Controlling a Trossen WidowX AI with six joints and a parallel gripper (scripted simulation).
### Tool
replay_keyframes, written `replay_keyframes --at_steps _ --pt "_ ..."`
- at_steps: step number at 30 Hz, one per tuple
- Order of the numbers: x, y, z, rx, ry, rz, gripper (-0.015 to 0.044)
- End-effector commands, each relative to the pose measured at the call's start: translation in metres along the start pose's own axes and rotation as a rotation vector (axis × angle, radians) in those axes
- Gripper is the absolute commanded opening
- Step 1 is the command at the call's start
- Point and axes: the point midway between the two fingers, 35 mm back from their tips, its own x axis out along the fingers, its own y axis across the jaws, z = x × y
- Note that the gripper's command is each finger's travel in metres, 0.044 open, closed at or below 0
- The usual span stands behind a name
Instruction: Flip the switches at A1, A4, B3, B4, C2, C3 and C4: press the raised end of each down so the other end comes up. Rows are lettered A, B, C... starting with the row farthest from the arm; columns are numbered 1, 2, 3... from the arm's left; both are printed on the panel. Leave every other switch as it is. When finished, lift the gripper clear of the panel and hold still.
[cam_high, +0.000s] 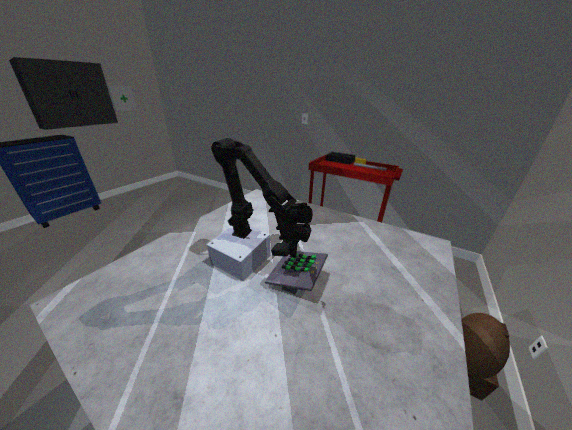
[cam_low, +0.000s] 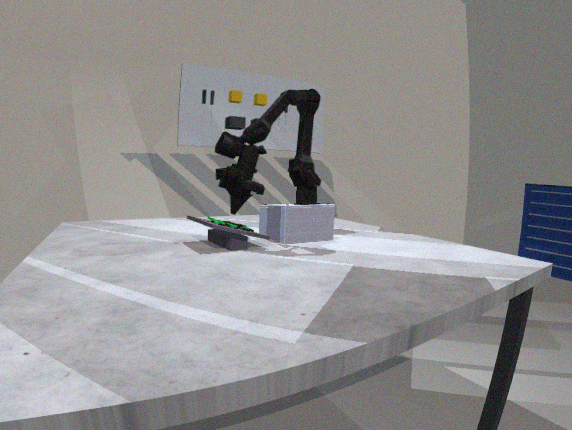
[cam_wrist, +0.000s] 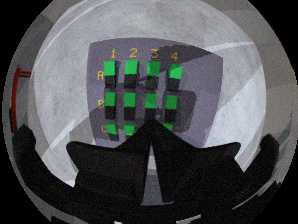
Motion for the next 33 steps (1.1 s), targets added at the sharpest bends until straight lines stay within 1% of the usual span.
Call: replay_keyframes --at_steps 1,13,33 --pt "0.008 0.000 -0.002 -0.001 0.006 -0.001 0.0000" --pt "0.022 0.000 -0.003 -0.001 0.006 -0.001 0.0000" --pt "0.023 0.000 -0.003 -0.001 0.006 -0.001 0.0000"
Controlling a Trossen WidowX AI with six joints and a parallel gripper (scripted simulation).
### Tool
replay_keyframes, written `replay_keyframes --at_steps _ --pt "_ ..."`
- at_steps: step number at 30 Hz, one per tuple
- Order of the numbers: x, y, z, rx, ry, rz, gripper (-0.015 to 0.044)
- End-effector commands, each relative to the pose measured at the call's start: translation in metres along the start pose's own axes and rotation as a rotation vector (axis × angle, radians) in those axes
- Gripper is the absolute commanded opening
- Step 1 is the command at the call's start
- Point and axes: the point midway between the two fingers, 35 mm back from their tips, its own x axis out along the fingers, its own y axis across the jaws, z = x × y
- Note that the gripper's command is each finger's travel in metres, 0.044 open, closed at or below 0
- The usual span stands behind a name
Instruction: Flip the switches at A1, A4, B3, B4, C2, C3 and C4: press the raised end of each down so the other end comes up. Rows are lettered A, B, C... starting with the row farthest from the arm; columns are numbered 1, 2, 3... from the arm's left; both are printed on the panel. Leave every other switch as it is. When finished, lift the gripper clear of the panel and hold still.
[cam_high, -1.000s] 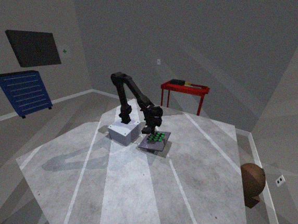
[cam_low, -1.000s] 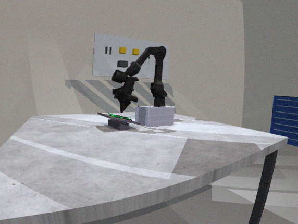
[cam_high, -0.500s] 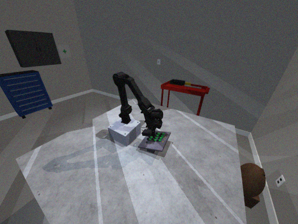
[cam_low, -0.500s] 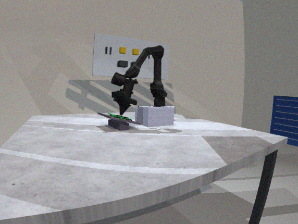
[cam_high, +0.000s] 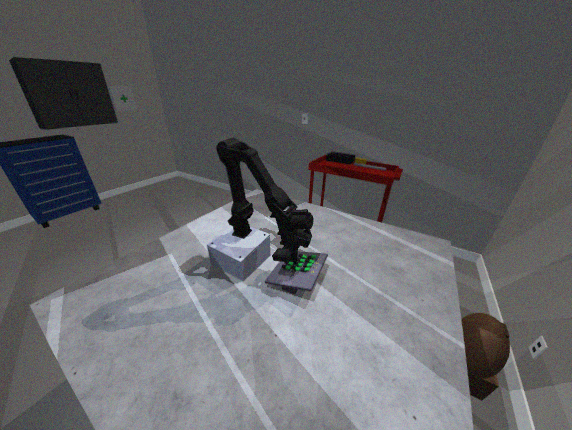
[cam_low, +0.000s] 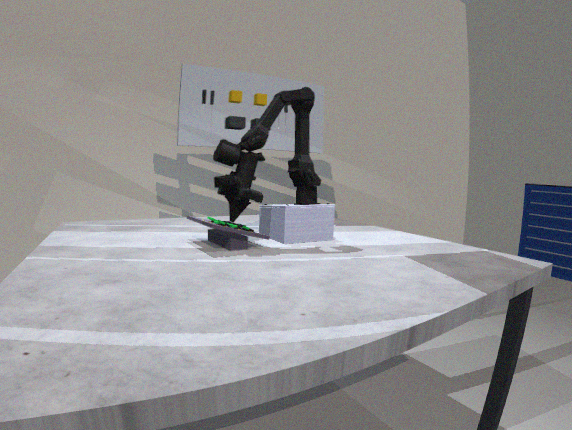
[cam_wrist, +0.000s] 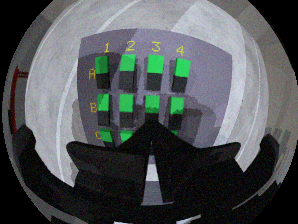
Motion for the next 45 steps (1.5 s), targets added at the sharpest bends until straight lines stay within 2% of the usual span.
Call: replay_keyframes --at_steps 1,45 --pt "0.0002 0.0000 0.0002 -0.005 -0.001 0.000 0.0000" --pt "0.0059 0.0000 0.0000 -0.005 -0.001 0.000 0.0000"
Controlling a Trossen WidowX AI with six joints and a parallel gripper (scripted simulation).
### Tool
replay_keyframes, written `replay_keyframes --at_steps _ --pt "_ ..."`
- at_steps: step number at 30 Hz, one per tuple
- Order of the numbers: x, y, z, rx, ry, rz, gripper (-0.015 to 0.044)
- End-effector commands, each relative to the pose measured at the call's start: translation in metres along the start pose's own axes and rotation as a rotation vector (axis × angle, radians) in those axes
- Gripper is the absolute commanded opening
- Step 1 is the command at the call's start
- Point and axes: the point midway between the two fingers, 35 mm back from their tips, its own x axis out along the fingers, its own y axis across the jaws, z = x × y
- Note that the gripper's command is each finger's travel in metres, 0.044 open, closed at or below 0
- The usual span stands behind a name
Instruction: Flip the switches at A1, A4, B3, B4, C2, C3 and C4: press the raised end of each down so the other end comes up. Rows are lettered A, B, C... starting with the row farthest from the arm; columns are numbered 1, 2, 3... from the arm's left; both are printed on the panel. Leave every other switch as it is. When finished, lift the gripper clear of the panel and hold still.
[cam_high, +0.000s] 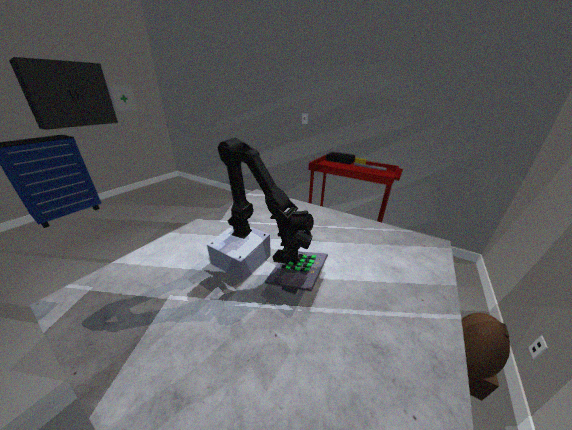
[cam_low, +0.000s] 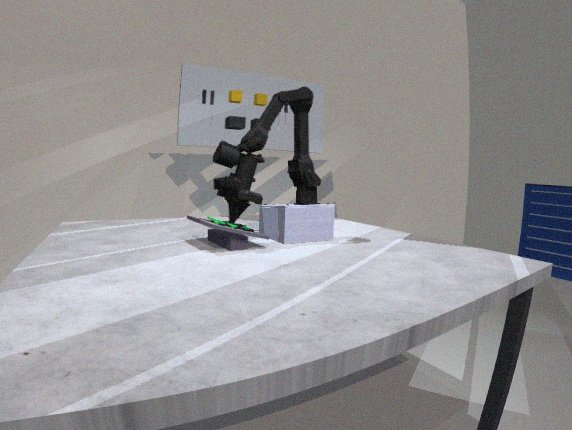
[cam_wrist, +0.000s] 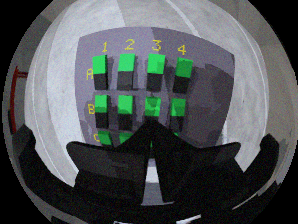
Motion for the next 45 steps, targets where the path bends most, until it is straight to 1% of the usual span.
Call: replay_keyframes --at_steps 1,3,7,9,14,18,20,22,25,32,35,45 --pt "0.001 0.000 0.000 -0.005 -0.001 0.001 0.0000" --pt "-0.008 0.000 0.002 -0.001 0.003 0.000 0.0000" --pt "-0.056 0.000 0.004 -0.004 0.022 0.001 0.0000" --pt "-0.064 0.000 0.003 -0.005 0.026 0.001 0.0000" --pt "-0.064 -0.001 0.003 -0.005 0.026 0.001 0.0000" --pt "-0.064 -0.025 0.003 -0.005 0.026 -0.001 0.0000" --pt "-0.064 -0.026 0.003 -0.006 0.026 -0.001 0.0000" --pt "-0.056 -0.026 0.003 -0.006 0.020 -0.001 0.0000" --pt "-0.031 -0.026 0.002 -0.006 0.001 -0.001 0.0000" --pt "-0.029 -0.026 0.001 -0.006 -0.001 -0.001 0.0000" --pt "-0.020 -0.026 0.001 -0.006 -0.001 -0.001 0.0000" --pt "-0.009 -0.026 0.001 -0.006 -0.001 -0.001 0.0000"
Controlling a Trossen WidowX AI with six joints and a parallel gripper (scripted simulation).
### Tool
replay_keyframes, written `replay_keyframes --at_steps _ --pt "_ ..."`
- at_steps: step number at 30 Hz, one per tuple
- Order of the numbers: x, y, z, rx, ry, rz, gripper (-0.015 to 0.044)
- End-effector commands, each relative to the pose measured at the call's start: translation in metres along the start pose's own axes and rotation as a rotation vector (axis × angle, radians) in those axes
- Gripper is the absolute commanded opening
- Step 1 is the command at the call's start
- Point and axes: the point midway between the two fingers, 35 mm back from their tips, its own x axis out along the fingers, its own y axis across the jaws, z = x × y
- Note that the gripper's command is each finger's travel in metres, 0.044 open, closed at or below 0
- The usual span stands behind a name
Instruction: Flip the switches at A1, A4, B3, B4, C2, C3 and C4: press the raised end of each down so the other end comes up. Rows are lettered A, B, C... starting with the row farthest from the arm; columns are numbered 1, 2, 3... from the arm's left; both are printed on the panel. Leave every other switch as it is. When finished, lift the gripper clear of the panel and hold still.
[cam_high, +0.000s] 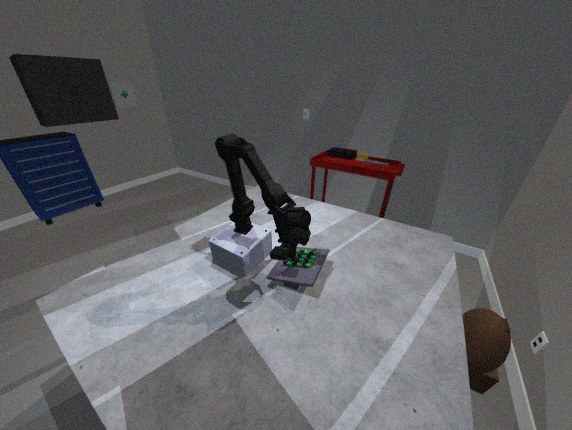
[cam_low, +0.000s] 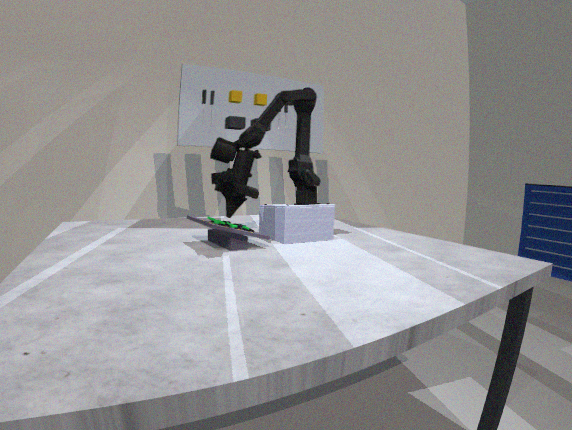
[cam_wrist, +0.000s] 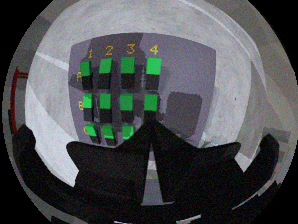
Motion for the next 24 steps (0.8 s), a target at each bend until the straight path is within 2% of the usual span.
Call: replay_keyframes --at_steps 1,24 --pt "0.0069 0.0007 -0.0009 -0.005 0.002 0.004 0.0000" --pt "0.0094 0.0007 -0.0010 -0.005 0.002 0.004 0.0000"
